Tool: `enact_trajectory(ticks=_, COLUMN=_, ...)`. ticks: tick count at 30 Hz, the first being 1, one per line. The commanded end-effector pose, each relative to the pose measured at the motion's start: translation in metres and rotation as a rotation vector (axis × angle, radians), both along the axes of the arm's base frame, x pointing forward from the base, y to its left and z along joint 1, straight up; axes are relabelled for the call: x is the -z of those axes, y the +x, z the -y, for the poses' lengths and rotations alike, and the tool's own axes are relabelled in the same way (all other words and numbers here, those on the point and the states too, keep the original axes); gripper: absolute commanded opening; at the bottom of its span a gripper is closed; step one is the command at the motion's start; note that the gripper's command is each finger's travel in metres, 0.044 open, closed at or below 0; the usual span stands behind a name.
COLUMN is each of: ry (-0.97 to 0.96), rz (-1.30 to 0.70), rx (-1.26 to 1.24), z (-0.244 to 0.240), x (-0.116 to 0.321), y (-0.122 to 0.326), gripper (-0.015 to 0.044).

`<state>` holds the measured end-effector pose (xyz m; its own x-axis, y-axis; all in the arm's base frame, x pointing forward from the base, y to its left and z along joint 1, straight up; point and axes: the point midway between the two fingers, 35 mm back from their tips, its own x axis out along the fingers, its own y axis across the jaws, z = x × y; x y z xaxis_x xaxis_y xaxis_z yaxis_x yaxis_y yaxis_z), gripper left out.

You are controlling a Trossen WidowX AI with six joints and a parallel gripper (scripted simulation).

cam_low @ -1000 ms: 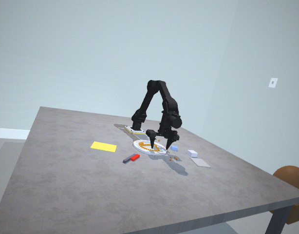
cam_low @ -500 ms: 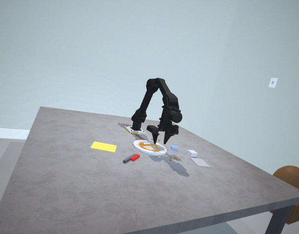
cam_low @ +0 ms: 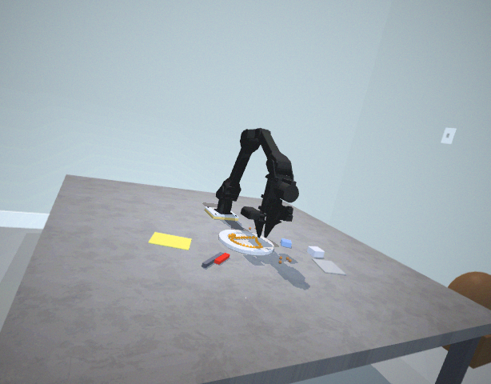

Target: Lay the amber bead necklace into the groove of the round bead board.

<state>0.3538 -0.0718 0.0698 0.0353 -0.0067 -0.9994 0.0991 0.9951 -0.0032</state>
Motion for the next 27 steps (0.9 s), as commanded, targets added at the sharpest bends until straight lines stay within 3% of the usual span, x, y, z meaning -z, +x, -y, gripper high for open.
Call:
enact_trajectory(ticks=1, ry=0.000, rz=-0.003, rx=-0.002, z=0.000, x=0.007, y=0.000, gripper=0.0120)
enact_trajectory(ticks=19, ry=-0.001, rz=-0.005, rx=-0.007, z=0.000, x=0.030, y=-0.001, gripper=0.0120)
enact_trajectory(ticks=24, ry=0.001, rz=-0.005, rx=-0.004, z=0.000, x=0.027, y=-0.001, gripper=0.0000)
enact_trajectory(ticks=27, ry=0.001, rz=-0.005, rx=-0.004, z=0.000, x=0.027, y=-0.001, gripper=0.0000)
